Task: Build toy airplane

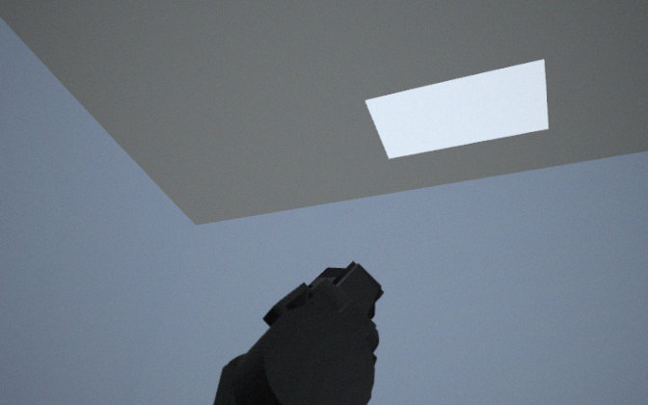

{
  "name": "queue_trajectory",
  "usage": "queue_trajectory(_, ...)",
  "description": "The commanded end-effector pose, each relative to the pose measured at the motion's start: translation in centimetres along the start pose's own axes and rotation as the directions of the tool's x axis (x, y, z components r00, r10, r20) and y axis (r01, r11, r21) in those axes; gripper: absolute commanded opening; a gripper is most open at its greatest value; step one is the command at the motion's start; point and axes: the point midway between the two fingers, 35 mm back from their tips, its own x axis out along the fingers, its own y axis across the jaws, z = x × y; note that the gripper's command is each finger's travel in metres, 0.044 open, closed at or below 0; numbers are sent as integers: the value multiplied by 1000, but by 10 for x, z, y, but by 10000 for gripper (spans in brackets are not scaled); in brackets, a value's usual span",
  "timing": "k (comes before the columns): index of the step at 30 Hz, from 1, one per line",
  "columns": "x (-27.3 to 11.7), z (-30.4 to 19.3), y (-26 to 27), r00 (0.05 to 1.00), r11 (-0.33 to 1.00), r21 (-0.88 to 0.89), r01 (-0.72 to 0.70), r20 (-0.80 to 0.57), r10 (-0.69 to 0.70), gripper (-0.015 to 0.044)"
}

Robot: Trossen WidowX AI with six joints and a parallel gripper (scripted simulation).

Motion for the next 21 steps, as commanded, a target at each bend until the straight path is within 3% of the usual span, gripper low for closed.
queue_trajectory(1,8,1,2,1000,1000,10,-3,8,3,195)
queue_trajectory(10,14,1,2,1000,1000,10,-3,9,3,195)
queue_trajectory(15,12,1,2,1000,1000,2,-3,4,3,161)
queue_trajectory(20,12,1,2,1000,1000,2,-3,4,3,30)
queue_trajectory(21,12,1,2,1000,1000,2,-3,4,3,56)
